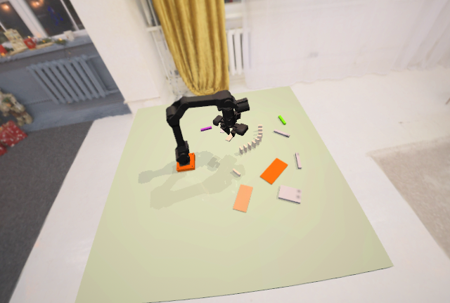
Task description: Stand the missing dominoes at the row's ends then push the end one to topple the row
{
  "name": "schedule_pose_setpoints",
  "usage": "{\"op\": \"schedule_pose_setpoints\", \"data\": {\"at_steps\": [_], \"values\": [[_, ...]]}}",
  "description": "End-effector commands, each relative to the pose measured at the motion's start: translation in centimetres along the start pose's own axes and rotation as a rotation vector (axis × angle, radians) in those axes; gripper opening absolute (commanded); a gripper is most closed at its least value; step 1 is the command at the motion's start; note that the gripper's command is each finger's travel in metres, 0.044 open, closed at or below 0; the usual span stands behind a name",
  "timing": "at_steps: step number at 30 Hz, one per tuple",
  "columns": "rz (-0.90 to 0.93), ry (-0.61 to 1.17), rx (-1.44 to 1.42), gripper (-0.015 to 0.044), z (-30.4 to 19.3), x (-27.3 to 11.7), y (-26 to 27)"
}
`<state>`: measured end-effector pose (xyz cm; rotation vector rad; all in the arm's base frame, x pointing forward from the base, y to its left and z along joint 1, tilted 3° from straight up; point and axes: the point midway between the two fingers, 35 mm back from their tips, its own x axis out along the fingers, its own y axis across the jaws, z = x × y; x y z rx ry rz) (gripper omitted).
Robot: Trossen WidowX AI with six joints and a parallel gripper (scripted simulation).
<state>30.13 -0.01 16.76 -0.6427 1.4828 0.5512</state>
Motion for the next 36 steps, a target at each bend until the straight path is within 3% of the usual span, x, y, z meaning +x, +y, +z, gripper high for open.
{"op": "schedule_pose_setpoints", "data": {"at_steps": [1,9,14,36], "values": [[0.005,-0.011,-0.201,0.0107,3.7,-0.2,3.4],[0.020,0.004,-0.566,0.0107,8.5,-0.1,11.2],[0.027,-0.010,-0.557,0.0107,8.6,0.1,11.2],[0.228,-0.468,-0.311,0.0107,11.7,4.4,9.3]]}}
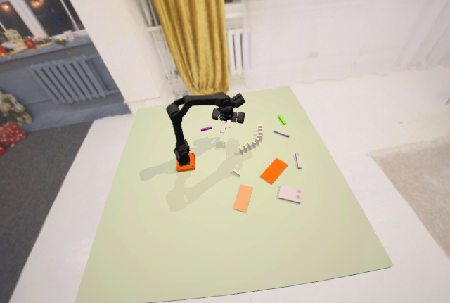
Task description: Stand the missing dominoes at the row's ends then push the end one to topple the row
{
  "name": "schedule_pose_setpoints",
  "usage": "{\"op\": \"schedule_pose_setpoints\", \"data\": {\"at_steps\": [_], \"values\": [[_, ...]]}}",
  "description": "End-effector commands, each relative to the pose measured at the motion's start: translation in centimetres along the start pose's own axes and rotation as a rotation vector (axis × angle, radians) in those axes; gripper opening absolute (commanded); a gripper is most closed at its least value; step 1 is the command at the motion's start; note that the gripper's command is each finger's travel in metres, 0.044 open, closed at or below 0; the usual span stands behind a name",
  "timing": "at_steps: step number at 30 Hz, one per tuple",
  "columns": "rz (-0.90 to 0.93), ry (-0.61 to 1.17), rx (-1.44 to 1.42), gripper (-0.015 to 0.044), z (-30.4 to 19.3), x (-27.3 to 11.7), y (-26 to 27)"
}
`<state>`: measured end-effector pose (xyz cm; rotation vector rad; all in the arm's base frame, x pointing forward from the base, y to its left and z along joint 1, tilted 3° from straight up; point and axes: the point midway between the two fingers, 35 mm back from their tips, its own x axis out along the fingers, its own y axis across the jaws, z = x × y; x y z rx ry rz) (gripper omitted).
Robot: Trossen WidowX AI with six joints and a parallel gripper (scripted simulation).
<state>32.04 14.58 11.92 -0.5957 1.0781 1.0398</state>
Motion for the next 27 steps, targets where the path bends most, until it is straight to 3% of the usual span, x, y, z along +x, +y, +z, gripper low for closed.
{"op": "schedule_pose_setpoints", "data": {"at_steps": [1,27], "values": [[0.013,-0.083,0.029,0.0107,-0.1,0.4,-0.3],[0.061,-0.668,0.012,0.0107,-0.9,0.5,-1.9]]}}
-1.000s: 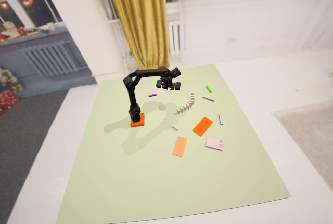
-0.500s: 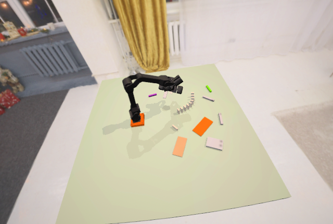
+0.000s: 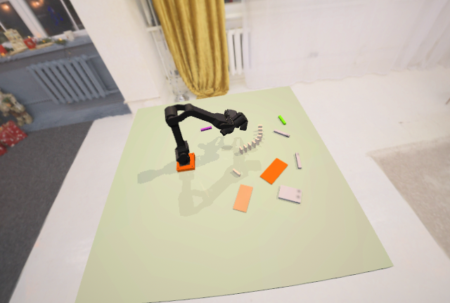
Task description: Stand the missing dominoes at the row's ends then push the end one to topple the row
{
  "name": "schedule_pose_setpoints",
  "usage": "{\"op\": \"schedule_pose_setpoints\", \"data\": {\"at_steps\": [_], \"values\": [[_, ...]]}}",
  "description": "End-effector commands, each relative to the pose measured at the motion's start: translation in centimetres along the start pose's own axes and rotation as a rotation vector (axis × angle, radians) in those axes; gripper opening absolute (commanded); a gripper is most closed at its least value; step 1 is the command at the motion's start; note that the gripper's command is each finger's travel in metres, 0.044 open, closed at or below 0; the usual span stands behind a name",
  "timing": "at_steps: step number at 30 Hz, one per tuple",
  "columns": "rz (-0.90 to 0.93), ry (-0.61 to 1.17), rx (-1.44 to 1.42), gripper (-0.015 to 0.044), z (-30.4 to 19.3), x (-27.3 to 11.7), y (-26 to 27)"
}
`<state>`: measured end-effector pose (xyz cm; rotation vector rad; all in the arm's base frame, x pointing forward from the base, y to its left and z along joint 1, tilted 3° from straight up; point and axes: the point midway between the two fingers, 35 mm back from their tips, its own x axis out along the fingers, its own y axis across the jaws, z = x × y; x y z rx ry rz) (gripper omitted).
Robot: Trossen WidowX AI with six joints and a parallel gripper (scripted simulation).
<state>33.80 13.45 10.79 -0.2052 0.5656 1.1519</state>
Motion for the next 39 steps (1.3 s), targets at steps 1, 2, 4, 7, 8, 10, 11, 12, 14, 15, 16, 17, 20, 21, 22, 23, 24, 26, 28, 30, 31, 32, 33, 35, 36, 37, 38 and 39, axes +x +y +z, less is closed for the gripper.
{"op": "schedule_pose_setpoints", "data": {"at_steps": [1,2,4,7,8,10,11,12,14,15,16,17,20,21,22,23,24,26,28,30,31,32,33,35,36,37,38,39], "values": [[0.017,-0.077,-0.008,0.0107,-0.2,-0.5,0.4],[0.021,-0.097,-0.011,0.0107,-0.2,-0.6,0.4],[0.029,-0.136,-0.018,0.0107,-0.3,-1.0,0.6],[0.041,-0.193,-0.031,0.0107,-0.5,-1.5,0.9],[0.046,-0.212,-0.036,0.0107,-0.6,-1.7,1.1],[0.053,-0.249,-0.051,0.0107,-0.7,-2.1,1.3],[0.056,-0.267,-0.062,0.0107,-0.8,-2.3,1.4],[0.058,-0.285,-0.073,0.0107,-0.8,-2.5,1.6],[0.064,-0.320,-0.095,0.0107,-1.0,-3.0,1.9],[0.066,-0.337,-0.107,0.0107,-1.1,-3.2,2.1],[0.069,-0.354,-0.119,0.0107,-1.2,-3.5,2.3],[0.072,-0.369,-0.130,0.0107,-1.3,-3.7,2.5],[0.081,-0.401,-0.152,0.0107,-1.4,-4.1,2.9],[0.089,-0.416,-0.158,0.0107,-1.5,-4.3,3.2],[0.097,-0.431,-0.166,0.0107,-1.6,-4.5,3.5],[0.106,-0.446,-0.173,0.0107,-1.6,-4.7,3.7],[0.115,-0.461,-0.181,0.0107,-1.7,-4.8,4.0],[0.128,-0.481,-0.194,0.0107,-1.8,-5.1,4.5],[0.130,-0.484,-0.196,0.0107,-1.8,-5.2,4.5],[0.130,-0.484,-0.196,0.0107,-1.8,-5.2,4.5],[0.130,-0.484,-0.196,0.0107,-1.8,-5.2,4.5],[0.130,-0.484,-0.196,0.0107,-1.8,-5.2,4.5],[0.130,-0.484,-0.196,0.0107,-1.8,-5.2,4.5],[0.130,-0.484,-0.196,0.0107,-1.8,-5.2,4.5],[0.130,-0.484,-0.196,0.0107,-1.8,-5.2,4.5],[0.130,-0.484,-0.196,0.0107,-1.8,-5.2,4.5],[0.130,-0.484,-0.196,0.0107,-1.8,-5.2,4.5],[0.130,-0.484,-0.196,0.0107,-1.8,-5.2,4.5]]}}
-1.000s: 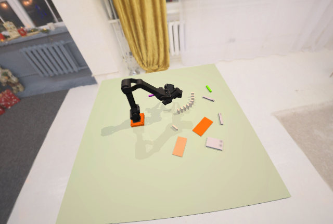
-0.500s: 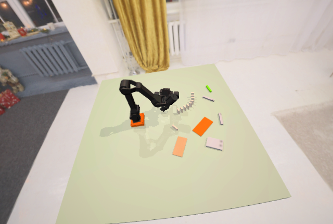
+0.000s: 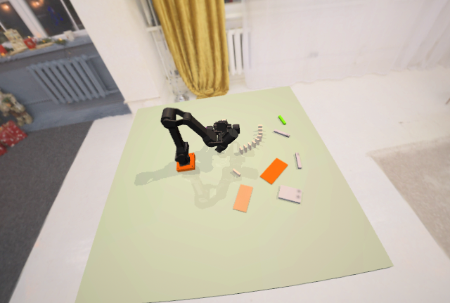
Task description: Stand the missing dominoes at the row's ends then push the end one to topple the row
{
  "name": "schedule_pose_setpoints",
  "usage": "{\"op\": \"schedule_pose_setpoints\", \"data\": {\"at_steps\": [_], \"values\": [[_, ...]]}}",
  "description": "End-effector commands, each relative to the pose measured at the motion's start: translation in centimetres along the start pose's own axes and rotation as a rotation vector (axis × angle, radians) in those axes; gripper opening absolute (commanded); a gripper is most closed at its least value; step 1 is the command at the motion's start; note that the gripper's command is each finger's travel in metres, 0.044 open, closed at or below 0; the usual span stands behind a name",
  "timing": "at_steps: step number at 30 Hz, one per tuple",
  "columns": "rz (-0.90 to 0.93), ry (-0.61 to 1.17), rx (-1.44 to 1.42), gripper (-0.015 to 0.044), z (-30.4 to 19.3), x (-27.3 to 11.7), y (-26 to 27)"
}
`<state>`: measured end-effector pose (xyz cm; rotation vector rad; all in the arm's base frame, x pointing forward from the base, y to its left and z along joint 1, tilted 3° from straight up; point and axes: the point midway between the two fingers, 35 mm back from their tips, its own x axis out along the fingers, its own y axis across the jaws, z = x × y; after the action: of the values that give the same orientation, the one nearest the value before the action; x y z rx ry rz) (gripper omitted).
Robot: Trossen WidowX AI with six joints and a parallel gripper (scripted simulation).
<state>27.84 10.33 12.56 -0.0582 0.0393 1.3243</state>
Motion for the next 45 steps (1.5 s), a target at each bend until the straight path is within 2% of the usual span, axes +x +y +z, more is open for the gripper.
{"op": "schedule_pose_setpoints", "data": {"at_steps": [1,7,45], "values": [[0.005,-0.005,0.004,0.0107,0.0,0.0,0.2],[0.005,-0.004,0.004,0.0107,-0.4,0.0,0.0],[0.000,0.000,0.003,0.0107,-11.2,0.4,0.3]]}}
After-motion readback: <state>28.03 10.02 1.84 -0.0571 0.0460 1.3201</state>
